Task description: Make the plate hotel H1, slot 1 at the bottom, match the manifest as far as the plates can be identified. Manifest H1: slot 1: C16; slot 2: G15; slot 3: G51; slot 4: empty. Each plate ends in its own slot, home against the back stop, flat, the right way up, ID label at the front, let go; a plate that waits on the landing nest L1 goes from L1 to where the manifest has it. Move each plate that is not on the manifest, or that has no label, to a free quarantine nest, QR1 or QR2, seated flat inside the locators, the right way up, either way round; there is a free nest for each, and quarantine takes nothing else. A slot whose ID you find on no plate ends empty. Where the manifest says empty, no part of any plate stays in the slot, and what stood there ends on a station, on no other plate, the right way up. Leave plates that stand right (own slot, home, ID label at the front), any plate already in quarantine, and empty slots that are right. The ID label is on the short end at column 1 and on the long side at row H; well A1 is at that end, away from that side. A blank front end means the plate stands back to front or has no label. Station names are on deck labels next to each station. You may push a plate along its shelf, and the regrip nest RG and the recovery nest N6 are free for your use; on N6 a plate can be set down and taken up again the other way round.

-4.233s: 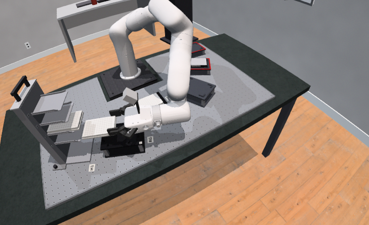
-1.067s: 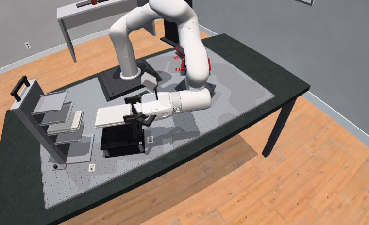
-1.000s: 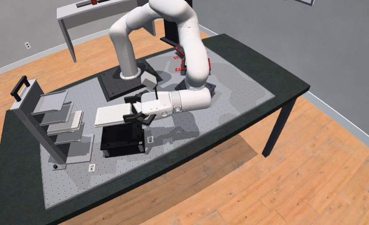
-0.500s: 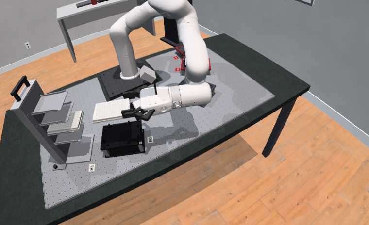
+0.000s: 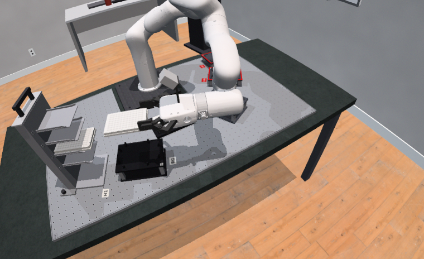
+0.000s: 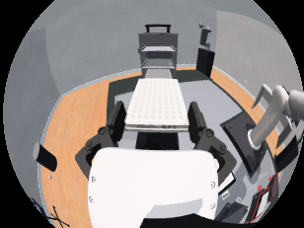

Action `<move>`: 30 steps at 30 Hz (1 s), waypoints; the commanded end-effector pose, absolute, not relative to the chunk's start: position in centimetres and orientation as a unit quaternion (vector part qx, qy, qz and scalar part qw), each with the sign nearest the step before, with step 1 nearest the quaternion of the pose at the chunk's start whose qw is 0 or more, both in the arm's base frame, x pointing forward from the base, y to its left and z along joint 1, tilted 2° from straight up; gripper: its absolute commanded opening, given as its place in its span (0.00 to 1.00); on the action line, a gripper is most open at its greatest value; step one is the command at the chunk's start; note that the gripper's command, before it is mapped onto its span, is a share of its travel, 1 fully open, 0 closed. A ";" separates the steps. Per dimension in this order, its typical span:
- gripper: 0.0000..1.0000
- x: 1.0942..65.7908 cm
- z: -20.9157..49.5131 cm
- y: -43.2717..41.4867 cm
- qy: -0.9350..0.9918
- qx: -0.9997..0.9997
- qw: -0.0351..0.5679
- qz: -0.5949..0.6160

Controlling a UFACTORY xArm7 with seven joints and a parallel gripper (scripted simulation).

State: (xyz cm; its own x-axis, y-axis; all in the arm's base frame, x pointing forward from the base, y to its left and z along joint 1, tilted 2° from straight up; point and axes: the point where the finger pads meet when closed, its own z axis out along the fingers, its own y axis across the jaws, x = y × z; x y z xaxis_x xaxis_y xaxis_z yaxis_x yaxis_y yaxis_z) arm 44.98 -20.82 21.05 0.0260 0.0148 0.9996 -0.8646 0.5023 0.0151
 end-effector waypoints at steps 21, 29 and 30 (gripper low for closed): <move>0.00 44.8 22.5 -21.3 -0.603 0.352 0.622 0.353; 0.00 44.4 22.6 -22.0 -0.603 0.352 0.622 0.353; 0.00 44.3 22.6 -22.1 -0.603 0.352 0.622 0.353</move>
State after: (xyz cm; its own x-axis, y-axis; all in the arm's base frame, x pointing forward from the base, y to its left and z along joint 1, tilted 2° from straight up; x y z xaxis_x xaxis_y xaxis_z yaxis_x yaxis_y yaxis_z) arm 44.52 -21.65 22.37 0.0262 0.0146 0.9996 -0.8647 0.5020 0.0153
